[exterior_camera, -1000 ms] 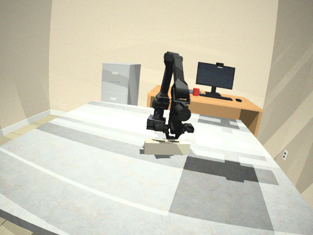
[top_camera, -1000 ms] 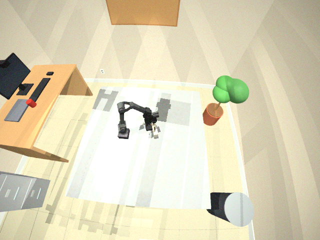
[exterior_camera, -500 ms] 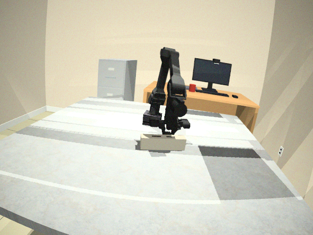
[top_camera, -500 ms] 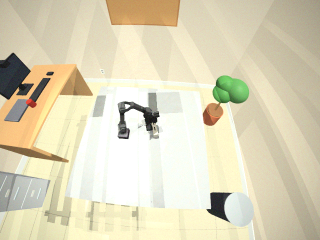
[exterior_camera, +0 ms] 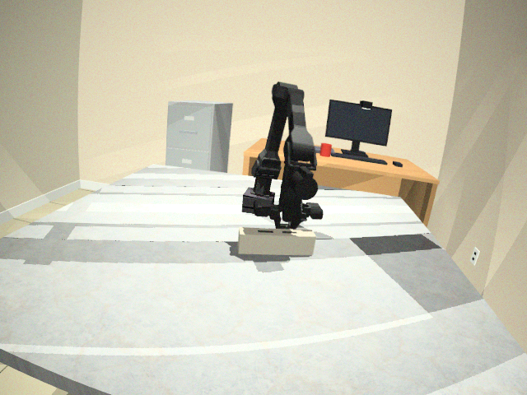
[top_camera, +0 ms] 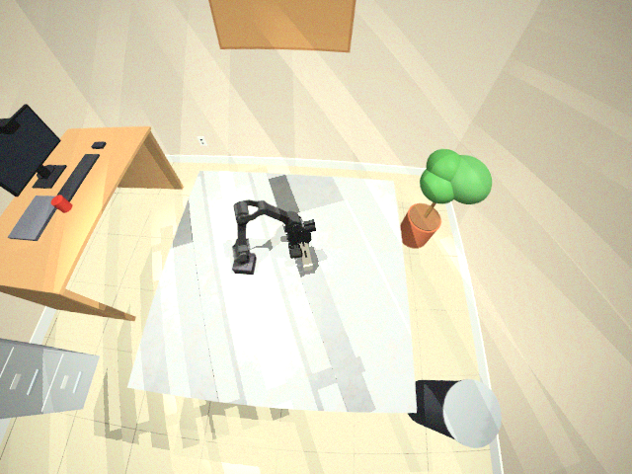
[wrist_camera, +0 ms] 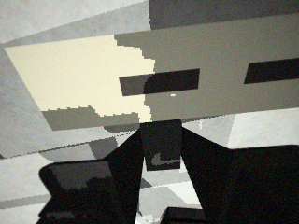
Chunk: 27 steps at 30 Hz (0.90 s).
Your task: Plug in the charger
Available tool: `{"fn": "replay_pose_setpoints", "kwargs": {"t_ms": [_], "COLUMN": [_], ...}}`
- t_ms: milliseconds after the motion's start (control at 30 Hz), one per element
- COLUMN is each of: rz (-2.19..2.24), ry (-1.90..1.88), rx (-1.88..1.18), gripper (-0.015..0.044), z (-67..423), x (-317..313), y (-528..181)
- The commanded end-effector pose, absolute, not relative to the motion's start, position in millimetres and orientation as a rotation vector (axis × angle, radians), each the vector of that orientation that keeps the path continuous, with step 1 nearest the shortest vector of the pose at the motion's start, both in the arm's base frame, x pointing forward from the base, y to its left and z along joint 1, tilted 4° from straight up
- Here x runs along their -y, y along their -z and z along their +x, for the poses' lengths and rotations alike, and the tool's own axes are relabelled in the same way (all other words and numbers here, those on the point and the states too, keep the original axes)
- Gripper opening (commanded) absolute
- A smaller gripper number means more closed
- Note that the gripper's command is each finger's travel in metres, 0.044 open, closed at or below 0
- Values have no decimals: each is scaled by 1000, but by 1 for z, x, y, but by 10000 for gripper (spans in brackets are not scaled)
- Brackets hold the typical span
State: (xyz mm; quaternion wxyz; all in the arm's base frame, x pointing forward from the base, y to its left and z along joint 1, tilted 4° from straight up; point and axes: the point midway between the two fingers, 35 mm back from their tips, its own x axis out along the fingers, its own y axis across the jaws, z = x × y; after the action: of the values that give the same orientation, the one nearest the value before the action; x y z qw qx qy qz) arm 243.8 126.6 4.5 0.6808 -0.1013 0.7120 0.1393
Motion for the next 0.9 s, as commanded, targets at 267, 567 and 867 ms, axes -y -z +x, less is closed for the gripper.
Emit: {"fn": "replay_pose_setpoints", "kwargs": {"t_ms": [267, 567, 867], "rz": [-223, -223, -222], "ry": [-318, -318, -318], "rx": [-1596, -1596, -1595], "gripper": [0, 0, 0], "z": [248, 251, 255], "x": [-129, -130, -132], "y": [-5, -5, -5]}}
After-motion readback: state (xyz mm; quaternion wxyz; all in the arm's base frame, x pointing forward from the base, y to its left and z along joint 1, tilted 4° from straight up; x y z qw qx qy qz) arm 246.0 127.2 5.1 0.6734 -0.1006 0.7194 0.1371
